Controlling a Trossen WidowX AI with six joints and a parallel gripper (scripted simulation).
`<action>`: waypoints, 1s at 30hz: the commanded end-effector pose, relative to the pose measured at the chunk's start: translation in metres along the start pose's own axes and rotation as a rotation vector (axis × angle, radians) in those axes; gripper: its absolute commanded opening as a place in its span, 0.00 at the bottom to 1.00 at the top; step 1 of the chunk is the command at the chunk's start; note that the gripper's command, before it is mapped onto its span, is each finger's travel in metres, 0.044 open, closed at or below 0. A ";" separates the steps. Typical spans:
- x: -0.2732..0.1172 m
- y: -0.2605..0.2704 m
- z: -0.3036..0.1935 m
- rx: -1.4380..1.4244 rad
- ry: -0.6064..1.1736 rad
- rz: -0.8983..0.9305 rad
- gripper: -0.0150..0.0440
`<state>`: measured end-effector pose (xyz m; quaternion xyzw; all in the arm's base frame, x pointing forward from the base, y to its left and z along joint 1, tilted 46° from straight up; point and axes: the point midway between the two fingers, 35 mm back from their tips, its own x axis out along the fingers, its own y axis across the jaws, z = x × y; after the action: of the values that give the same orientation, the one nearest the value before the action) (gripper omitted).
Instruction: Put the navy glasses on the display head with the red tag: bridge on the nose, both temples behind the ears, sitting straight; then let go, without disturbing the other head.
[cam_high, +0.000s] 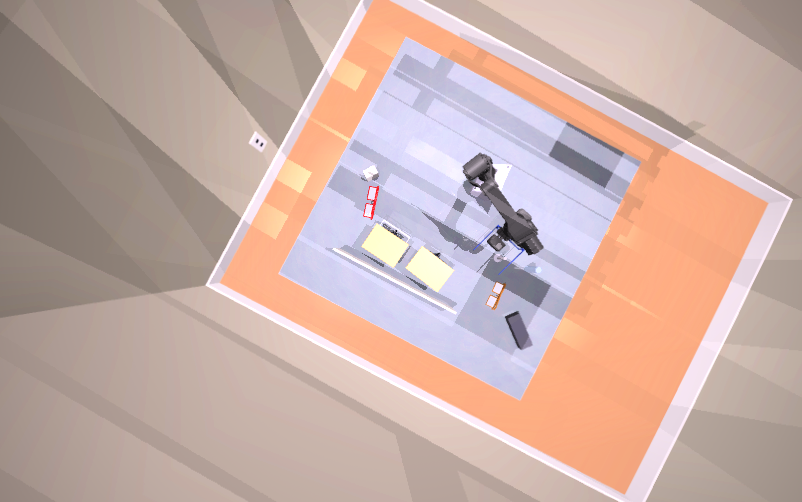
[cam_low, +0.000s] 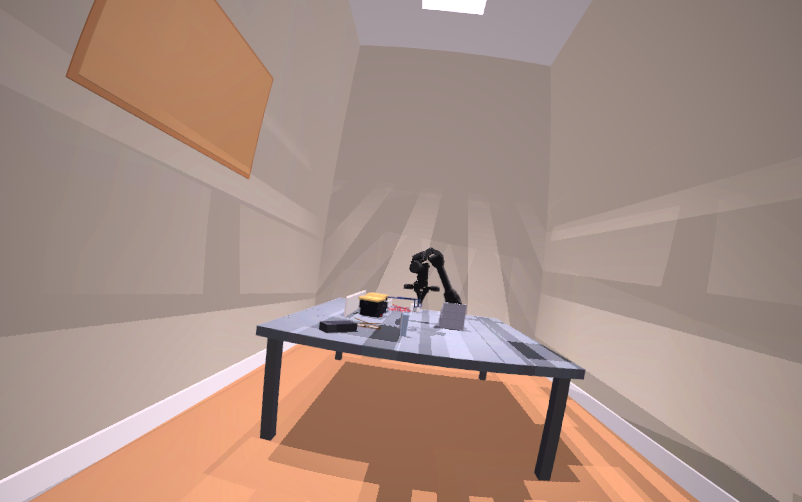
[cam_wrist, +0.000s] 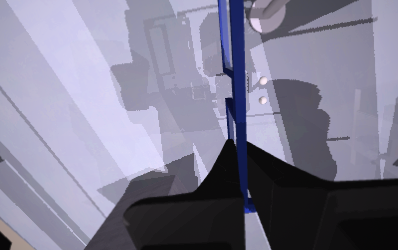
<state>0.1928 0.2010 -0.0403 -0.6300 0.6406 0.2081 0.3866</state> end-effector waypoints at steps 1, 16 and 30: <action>-0.008 -0.010 -0.010 -0.023 -0.034 0.029 0.25; -0.033 -0.049 -0.060 -0.122 -0.201 0.113 0.25; -0.049 -0.075 -0.114 -0.206 -0.369 0.117 0.25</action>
<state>0.2339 0.1431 0.0749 -0.5802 0.5803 0.3928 0.4151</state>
